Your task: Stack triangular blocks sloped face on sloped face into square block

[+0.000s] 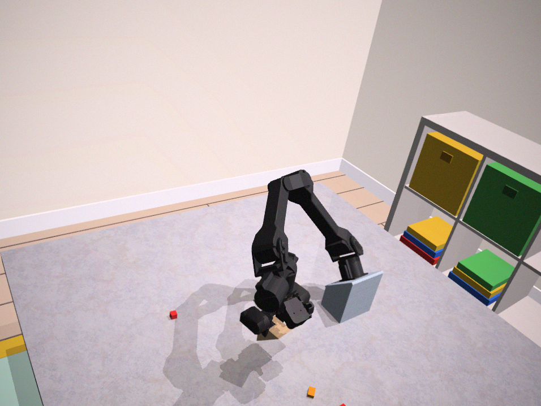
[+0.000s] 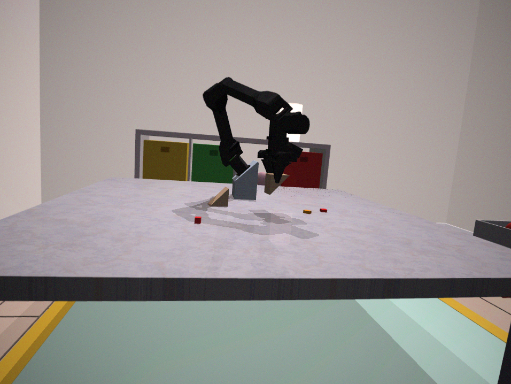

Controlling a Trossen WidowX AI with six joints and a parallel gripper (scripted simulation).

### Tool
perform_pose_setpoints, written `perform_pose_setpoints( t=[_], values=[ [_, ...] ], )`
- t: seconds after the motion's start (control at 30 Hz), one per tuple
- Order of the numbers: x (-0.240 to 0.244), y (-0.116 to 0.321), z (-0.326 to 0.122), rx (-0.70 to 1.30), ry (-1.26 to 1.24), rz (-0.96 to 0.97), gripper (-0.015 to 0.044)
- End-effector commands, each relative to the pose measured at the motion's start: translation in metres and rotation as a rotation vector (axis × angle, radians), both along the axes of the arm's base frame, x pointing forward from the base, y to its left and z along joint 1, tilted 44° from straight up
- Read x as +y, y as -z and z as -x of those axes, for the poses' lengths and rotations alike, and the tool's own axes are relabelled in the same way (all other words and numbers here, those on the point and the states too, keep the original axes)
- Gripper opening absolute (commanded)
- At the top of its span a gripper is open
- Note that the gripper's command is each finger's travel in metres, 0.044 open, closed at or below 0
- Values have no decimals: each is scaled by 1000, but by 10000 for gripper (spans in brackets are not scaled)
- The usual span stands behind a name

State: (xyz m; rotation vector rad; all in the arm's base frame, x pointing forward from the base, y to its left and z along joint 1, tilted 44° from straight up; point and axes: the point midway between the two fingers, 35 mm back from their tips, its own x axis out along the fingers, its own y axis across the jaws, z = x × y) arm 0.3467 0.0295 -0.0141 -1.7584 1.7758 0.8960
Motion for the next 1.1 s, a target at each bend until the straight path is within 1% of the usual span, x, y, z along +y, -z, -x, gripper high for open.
perform_pose_setpoints(
  t=[0.0, 0.53, 1.07],
  values=[
    [-9, -19, 1, -3, -6, 2, 0],
    [-46, -85, 21, -1, -8, -2, 0],
    [-84, -143, 56, 0, -8, 0, 0]
  ],
)
